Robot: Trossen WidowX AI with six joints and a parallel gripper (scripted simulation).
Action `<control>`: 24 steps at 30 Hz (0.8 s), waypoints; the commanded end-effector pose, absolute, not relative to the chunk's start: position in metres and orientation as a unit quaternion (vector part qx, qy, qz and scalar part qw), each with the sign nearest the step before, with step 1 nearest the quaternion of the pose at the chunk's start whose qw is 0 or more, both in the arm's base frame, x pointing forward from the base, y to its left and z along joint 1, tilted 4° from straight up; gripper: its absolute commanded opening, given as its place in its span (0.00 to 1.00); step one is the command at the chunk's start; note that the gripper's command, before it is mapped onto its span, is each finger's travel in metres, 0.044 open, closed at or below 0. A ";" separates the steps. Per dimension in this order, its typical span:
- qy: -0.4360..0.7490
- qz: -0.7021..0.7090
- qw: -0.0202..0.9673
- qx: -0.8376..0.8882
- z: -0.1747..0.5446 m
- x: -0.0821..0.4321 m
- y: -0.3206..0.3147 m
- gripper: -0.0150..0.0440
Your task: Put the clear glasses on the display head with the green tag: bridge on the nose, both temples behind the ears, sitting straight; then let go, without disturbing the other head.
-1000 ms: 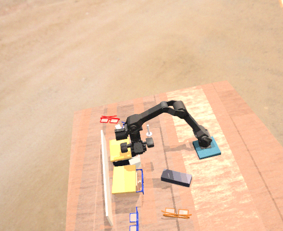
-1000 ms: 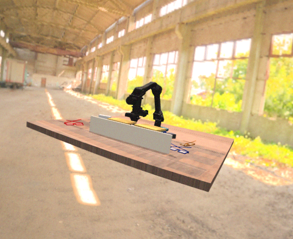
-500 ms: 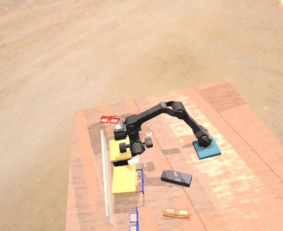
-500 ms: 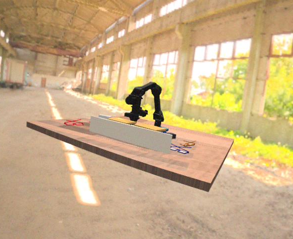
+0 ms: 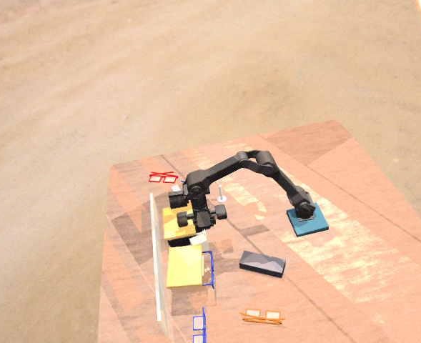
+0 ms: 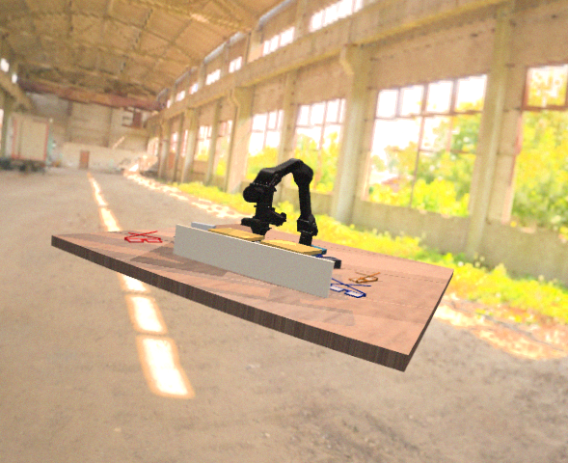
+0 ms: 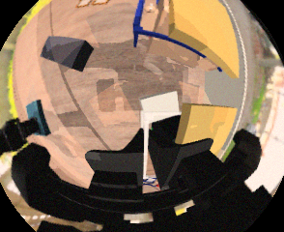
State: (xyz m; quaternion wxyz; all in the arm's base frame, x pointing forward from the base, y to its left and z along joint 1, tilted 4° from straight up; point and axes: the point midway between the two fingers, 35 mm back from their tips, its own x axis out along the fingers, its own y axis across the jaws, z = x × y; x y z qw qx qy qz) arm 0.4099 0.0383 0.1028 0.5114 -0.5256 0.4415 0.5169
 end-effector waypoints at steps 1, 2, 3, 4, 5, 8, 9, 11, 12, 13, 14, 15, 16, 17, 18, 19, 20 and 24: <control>0.442 0.514 0.513 -0.527 0.102 0.411 0.038 0.25; 0.442 0.514 0.513 -0.527 0.102 0.411 0.038 0.25; 0.442 0.514 0.513 -0.527 0.101 0.411 0.038 0.25; 0.442 0.514 0.513 -0.527 0.101 0.411 0.038 0.25; 0.442 0.514 0.513 -0.527 0.100 0.411 0.038 0.25; 0.442 0.514 0.513 -0.527 0.099 0.411 0.038 0.25; 0.442 0.514 0.513 -0.527 0.098 0.411 0.038 0.25; 0.442 0.514 0.513 -0.527 0.098 0.411 0.039 0.25; 0.442 0.514 0.513 -0.527 0.098 0.411 0.039 0.25; 0.440 0.515 0.513 -0.527 0.100 0.411 0.039 0.30; 0.440 0.515 0.513 -0.527 0.100 0.411 0.039 0.34; 0.440 0.515 0.513 -0.527 0.100 0.411 0.039 0.39; 0.440 0.515 0.513 -0.527 0.100 0.411 0.039 0.43; 0.440 0.515 0.513 -0.527 0.100 0.411 0.039 0.44; 0.440 0.515 0.513 -0.527 0.100 0.411 0.039 0.44; 0.440 0.515 0.513 -0.527 0.100 0.411 0.039 0.44; 0.440 0.515 0.513 -0.527 0.100 0.411 0.039 0.44; 0.440 0.515 0.513 -0.527 0.100 0.411 0.039 0.44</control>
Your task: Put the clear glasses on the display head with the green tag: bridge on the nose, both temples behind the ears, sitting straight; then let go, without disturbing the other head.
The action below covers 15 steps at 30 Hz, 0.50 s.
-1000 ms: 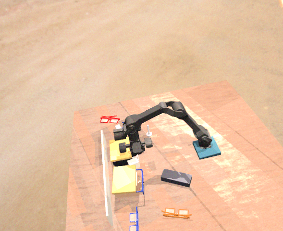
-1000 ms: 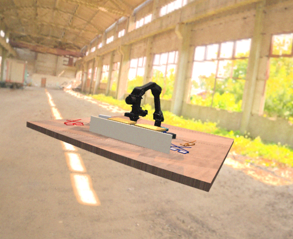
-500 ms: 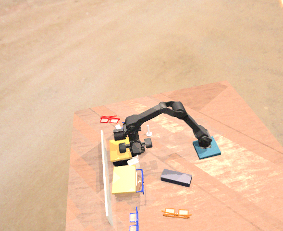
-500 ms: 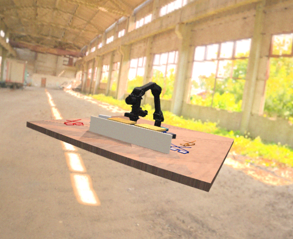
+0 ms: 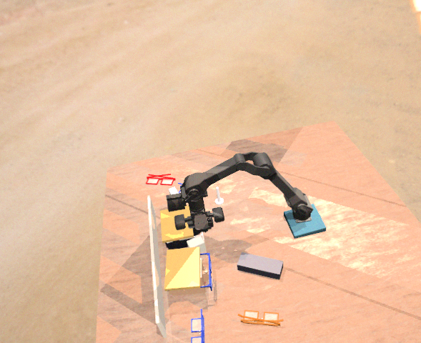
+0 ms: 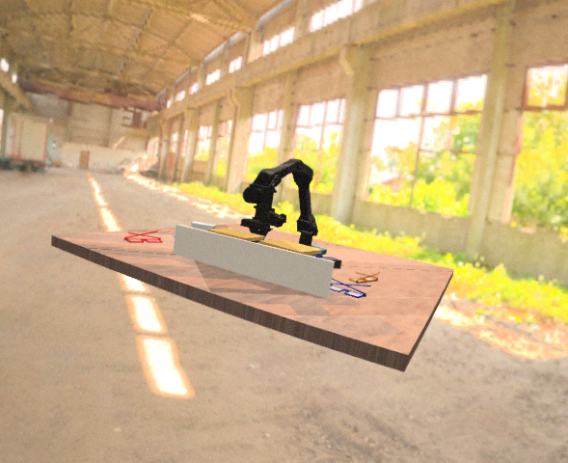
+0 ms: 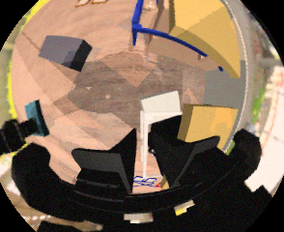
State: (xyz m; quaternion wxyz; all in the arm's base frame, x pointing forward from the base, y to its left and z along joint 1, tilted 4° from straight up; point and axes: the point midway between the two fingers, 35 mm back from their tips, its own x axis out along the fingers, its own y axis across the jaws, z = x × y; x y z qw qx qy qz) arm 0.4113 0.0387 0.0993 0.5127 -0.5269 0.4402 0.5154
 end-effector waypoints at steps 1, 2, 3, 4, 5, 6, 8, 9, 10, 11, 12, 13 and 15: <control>0.440 0.515 0.513 -0.527 0.101 0.411 0.038 0.44; 0.441 0.516 0.513 -0.526 0.105 0.411 0.038 0.44; 0.441 0.516 0.512 -0.526 0.110 0.411 0.037 0.44; 0.442 0.517 0.512 -0.525 0.116 0.410 0.037 0.44; 0.442 0.518 0.512 -0.524 0.123 0.409 0.036 0.44; 0.443 0.519 0.511 -0.523 0.129 0.408 0.035 0.44; 0.443 0.519 0.511 -0.522 0.131 0.408 0.035 0.44; 0.443 0.519 0.511 -0.522 0.131 0.408 0.035 0.44; 0.443 0.519 0.511 -0.522 0.131 0.408 0.035 0.44; 0.443 0.519 0.511 -0.522 0.131 0.408 0.035 0.44; 0.443 0.519 0.511 -0.522 0.132 0.406 0.035 0.44; 0.443 0.519 0.511 -0.522 0.132 0.404 0.034 0.44; 0.443 0.519 0.511 -0.522 0.134 0.396 0.034 0.44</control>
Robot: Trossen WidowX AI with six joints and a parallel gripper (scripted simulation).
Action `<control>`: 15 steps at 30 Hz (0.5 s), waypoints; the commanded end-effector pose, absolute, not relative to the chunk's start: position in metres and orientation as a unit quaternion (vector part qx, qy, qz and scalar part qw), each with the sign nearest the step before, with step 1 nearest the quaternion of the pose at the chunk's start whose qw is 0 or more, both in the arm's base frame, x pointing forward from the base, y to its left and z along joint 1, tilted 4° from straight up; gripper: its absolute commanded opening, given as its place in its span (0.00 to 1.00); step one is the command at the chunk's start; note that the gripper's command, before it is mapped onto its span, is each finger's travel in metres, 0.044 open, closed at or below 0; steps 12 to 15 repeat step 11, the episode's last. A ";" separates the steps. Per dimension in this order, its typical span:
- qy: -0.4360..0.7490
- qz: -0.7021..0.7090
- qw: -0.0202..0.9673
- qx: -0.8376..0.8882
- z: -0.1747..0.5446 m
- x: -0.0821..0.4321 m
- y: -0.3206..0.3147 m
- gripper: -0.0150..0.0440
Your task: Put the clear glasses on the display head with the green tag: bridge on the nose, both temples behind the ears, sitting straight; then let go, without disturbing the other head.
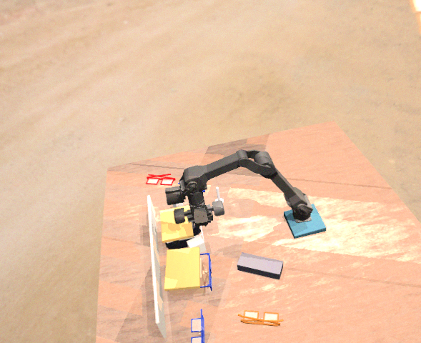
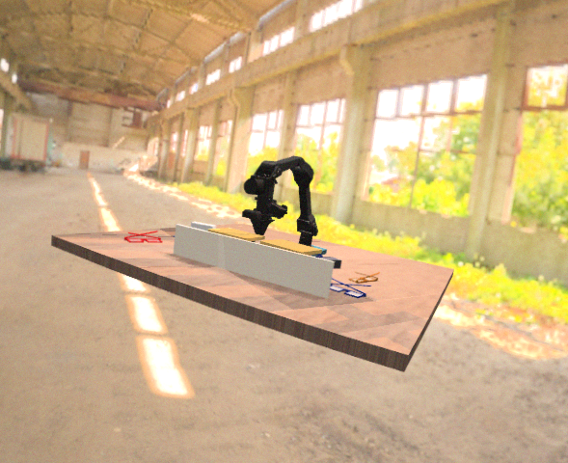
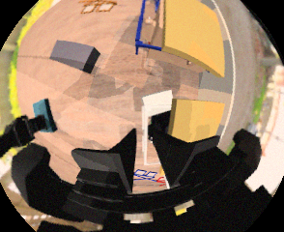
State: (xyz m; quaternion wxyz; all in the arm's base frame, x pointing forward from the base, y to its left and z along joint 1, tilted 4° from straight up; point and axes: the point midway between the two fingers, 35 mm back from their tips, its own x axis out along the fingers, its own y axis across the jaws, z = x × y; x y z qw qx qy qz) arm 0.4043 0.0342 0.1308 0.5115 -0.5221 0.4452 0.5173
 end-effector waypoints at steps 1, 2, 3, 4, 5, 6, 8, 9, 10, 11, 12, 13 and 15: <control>0.443 0.519 0.511 -0.522 0.134 0.390 0.033 0.44; 0.444 0.519 0.511 -0.522 0.135 0.384 0.032 0.44; 0.444 0.519 0.511 -0.522 0.136 0.377 0.032 0.44; 0.444 0.519 0.511 -0.522 0.136 0.372 0.031 0.44; 0.444 0.520 0.511 -0.522 0.136 0.371 0.031 0.44; 0.444 0.520 0.511 -0.522 0.136 0.371 0.031 0.44; 0.444 0.520 0.511 -0.522 0.138 0.366 0.031 0.44; 0.444 0.520 0.511 -0.522 0.140 0.362 0.030 0.44; 0.444 0.520 0.510 -0.522 0.142 0.357 0.030 0.44; 0.444 0.520 0.510 -0.521 0.144 0.352 0.029 0.44; 0.444 0.520 0.510 -0.521 0.144 0.352 0.029 0.44; 0.444 0.520 0.510 -0.521 0.144 0.352 0.029 0.44; 0.444 0.520 0.510 -0.521 0.144 0.352 0.029 0.44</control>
